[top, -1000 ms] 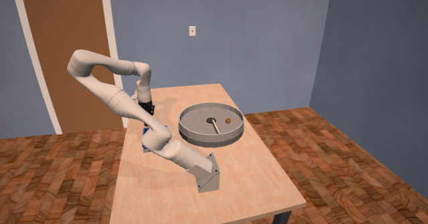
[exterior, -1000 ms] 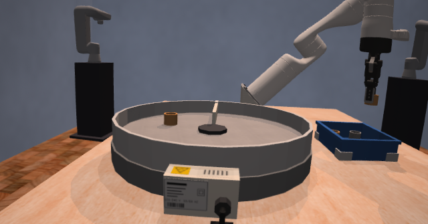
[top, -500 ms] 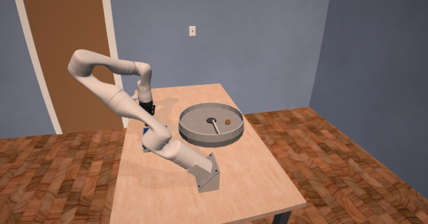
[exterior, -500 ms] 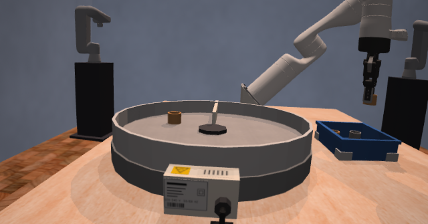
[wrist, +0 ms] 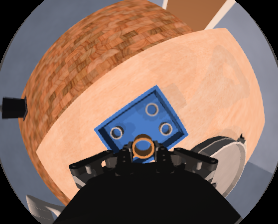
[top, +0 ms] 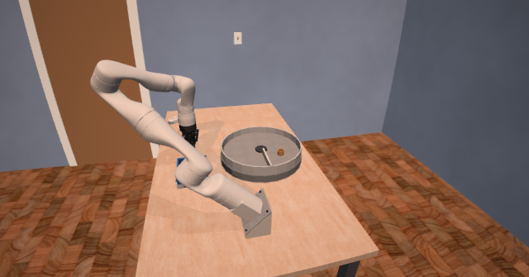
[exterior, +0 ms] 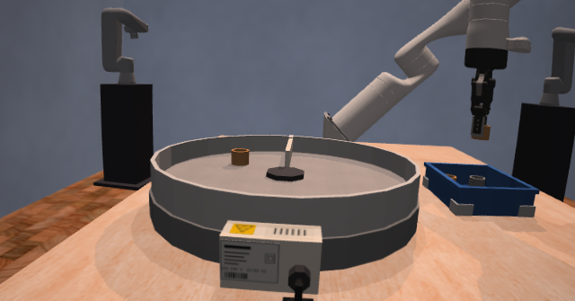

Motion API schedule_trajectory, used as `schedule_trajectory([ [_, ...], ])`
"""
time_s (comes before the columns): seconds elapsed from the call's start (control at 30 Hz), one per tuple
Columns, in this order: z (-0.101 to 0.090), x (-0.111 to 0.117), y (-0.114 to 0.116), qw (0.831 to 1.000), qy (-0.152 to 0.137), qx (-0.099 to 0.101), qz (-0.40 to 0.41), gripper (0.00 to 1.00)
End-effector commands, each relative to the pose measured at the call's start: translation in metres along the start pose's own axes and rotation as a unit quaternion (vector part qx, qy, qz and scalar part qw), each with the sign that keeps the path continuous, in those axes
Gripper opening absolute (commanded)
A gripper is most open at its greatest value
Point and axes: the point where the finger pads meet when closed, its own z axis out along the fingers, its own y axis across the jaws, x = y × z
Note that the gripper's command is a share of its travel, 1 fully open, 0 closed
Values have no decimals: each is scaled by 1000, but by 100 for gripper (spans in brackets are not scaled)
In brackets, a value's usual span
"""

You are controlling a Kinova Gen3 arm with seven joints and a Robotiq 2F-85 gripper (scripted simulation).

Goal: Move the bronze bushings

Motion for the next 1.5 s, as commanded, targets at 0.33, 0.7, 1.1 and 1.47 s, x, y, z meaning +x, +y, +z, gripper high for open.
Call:
schedule_trajectory([
  [0.33, 0, -58, 35, 1000, 0, 0, 12, 0],
  [0.7, 0, -123, 74, 1000, 0, 0, 12, 0],
  [1.1, 0, -208, 124, 1000, 0, 0, 12, 0],
  [1.47, 0, -244, 145, 1000, 0, 0, 12, 0],
])
